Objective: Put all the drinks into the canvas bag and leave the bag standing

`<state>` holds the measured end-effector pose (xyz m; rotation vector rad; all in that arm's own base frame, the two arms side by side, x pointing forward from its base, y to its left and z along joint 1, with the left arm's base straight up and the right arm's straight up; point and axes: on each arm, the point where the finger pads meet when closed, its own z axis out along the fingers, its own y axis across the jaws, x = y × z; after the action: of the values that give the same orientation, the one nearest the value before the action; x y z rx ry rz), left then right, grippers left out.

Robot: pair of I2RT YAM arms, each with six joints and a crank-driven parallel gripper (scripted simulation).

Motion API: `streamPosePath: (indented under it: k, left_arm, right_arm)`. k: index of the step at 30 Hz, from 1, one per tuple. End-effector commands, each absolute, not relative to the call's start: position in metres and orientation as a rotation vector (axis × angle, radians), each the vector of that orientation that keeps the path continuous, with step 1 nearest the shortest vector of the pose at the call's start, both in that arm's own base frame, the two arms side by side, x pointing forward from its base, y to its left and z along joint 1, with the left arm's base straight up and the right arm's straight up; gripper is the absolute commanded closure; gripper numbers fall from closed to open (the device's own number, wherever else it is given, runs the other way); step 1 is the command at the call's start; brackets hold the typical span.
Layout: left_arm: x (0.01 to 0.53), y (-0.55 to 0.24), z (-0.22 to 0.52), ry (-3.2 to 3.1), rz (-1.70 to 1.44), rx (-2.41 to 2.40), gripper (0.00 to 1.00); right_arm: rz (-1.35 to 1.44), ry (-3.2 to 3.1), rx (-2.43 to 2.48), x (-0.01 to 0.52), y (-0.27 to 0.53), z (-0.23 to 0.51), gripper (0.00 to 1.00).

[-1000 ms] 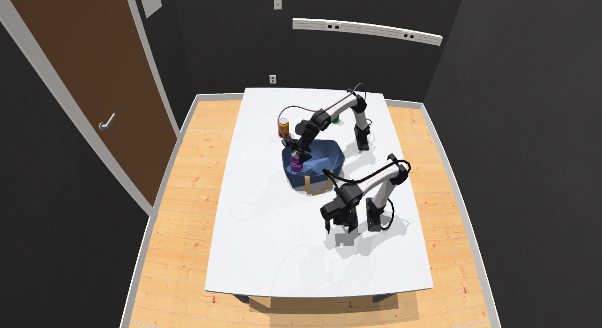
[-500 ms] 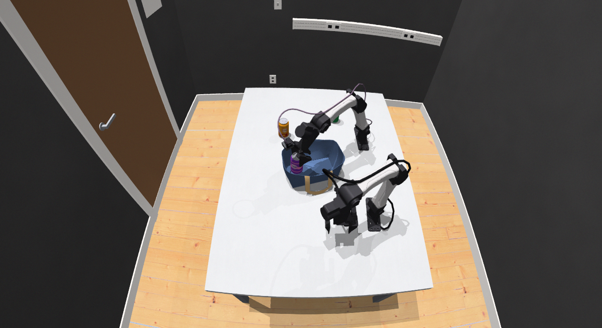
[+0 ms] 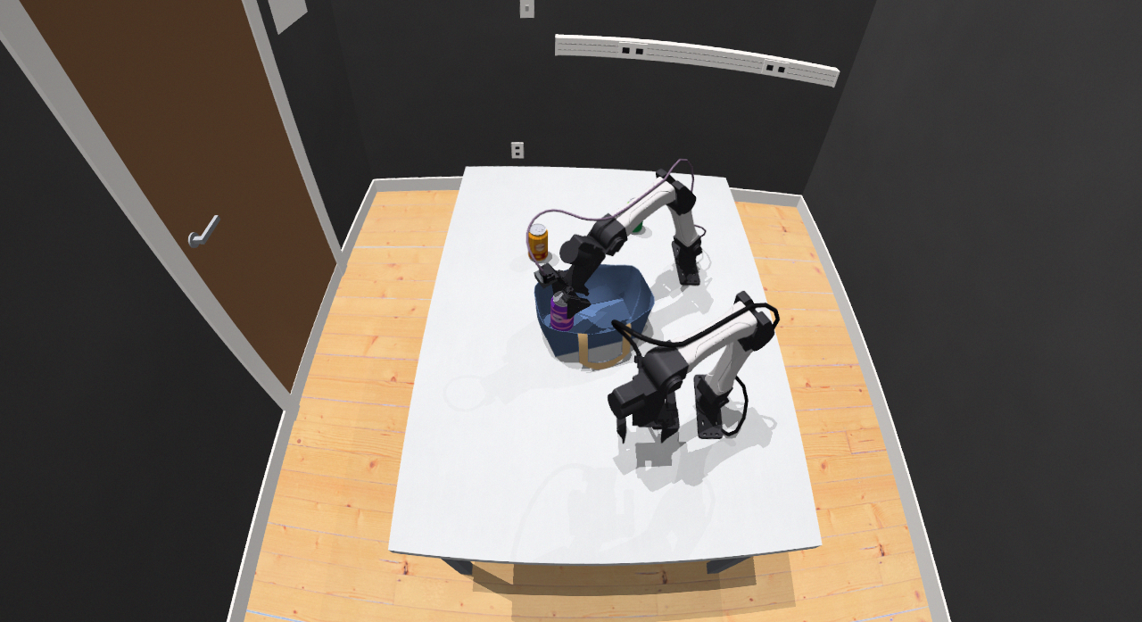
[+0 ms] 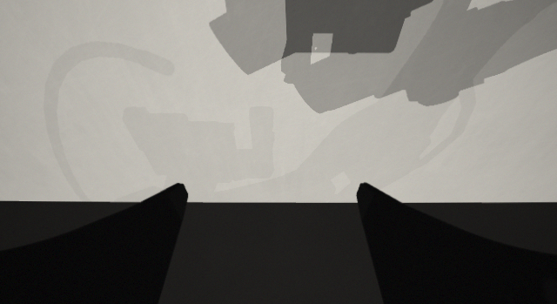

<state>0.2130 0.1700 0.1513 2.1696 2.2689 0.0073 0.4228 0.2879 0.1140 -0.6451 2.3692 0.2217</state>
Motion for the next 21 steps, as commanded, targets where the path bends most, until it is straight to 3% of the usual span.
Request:
streamPosePath:
  k: [1,3,19,21]
  left_arm:
    - [0.215,0.169,0.161,2.257,0.075,2.151,0.0]
    - [0.215,0.169,0.161,2.257,0.075,2.151,0.0]
    - [0.215,0.169,0.161,2.257,0.075,2.151,0.0]
    - [0.215,0.169,0.161,2.257,0.075,2.151,0.0]
  right_arm:
    - [0.272,2.217,-0.583,0.442,0.301,0.166,0.26]
    - [0.251,2.272,-0.6,0.432,0.294,0.141,0.26]
    - [0.268,2.214,-0.599,0.44,0.303,0.163,0.26]
    - [0.245,2.275,-0.617,0.429,0.294,0.134,0.26]
